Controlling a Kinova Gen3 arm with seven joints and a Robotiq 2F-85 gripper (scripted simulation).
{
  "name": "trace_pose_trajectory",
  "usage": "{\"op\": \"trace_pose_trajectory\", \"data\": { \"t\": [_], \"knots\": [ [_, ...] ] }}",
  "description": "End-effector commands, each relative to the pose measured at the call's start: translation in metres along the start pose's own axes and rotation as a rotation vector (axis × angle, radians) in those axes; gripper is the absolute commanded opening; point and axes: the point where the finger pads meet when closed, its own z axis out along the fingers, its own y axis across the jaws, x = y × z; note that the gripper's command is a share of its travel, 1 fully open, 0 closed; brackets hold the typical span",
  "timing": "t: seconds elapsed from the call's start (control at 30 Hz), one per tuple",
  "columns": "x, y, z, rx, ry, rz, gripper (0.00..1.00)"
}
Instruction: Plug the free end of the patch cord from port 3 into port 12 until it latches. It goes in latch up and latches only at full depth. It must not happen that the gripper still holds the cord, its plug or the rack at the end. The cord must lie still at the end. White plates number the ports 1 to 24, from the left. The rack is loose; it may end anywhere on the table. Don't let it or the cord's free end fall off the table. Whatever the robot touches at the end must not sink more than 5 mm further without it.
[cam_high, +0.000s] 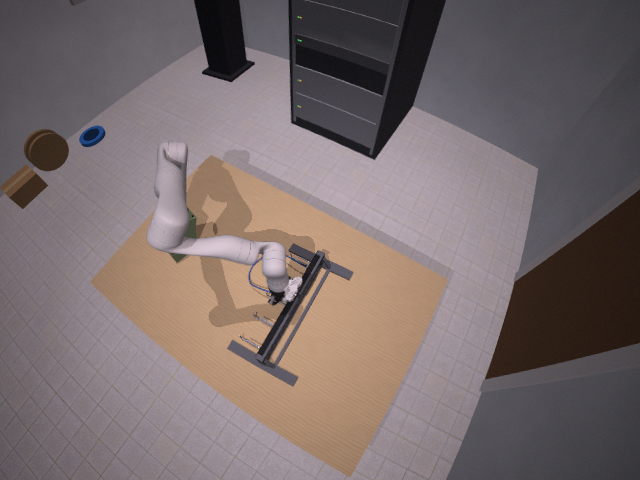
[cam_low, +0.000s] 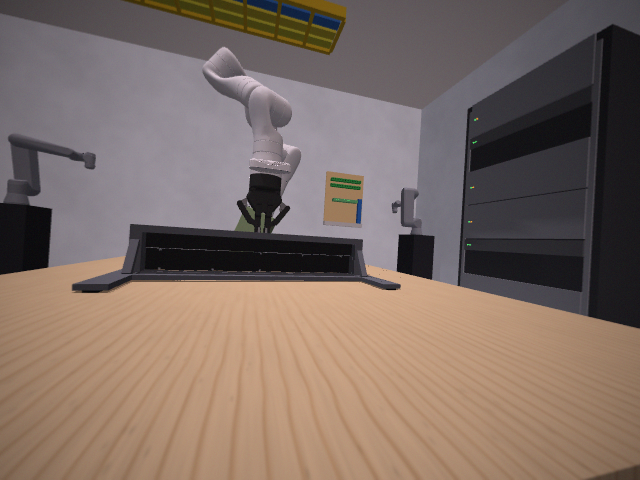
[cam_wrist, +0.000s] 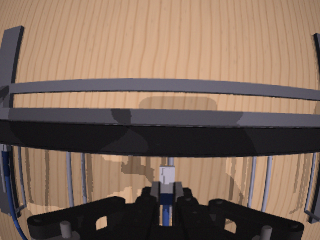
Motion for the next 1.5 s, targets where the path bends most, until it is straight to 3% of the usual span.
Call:
{"op": "trace_pose_trajectory", "data": {
  "t": [0.0,1.47],
  "knots": [
    [0.0013,-0.0024,0.0003,0.003,-0.008,-0.003,0.0],
    [0.0051,-0.0056,-0.0002,0.011,-0.01,-0.001,0.0]
  ]
}}
